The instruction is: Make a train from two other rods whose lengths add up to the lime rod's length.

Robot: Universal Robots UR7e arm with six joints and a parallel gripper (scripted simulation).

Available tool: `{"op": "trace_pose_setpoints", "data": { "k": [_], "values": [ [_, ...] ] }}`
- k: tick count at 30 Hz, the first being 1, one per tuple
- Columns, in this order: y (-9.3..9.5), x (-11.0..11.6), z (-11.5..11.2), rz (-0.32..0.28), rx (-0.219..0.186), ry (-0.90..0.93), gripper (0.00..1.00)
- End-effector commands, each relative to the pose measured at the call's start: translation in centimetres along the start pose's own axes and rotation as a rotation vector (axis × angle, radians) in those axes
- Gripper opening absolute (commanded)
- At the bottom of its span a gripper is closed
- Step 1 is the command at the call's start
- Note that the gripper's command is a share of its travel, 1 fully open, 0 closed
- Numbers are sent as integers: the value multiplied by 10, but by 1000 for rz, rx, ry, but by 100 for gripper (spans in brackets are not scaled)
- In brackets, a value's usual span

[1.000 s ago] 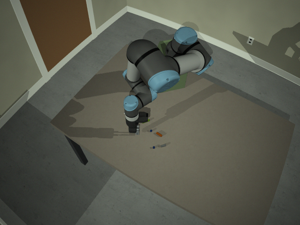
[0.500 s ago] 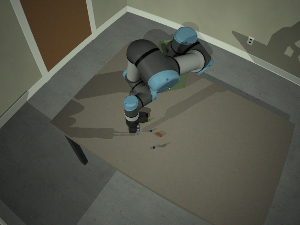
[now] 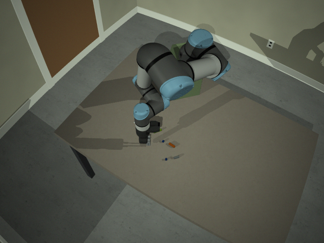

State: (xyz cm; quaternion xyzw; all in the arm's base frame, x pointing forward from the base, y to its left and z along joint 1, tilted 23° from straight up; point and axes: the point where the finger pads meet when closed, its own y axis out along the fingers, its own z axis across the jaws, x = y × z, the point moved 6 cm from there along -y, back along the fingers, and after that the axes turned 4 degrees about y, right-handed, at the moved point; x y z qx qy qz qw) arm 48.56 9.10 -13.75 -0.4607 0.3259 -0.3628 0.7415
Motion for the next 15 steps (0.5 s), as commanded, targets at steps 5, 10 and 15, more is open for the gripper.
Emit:
{"op": "trace_pose_setpoints", "data": {
  "k": [5, 10, 15],
  "values": [
    [6, 0, 0, -1, 1, 0, 24],
    [8, 0, 0, -1, 1, 0, 24],
    [11, 0, 0, -1, 1, 0, 24]
  ]
}}
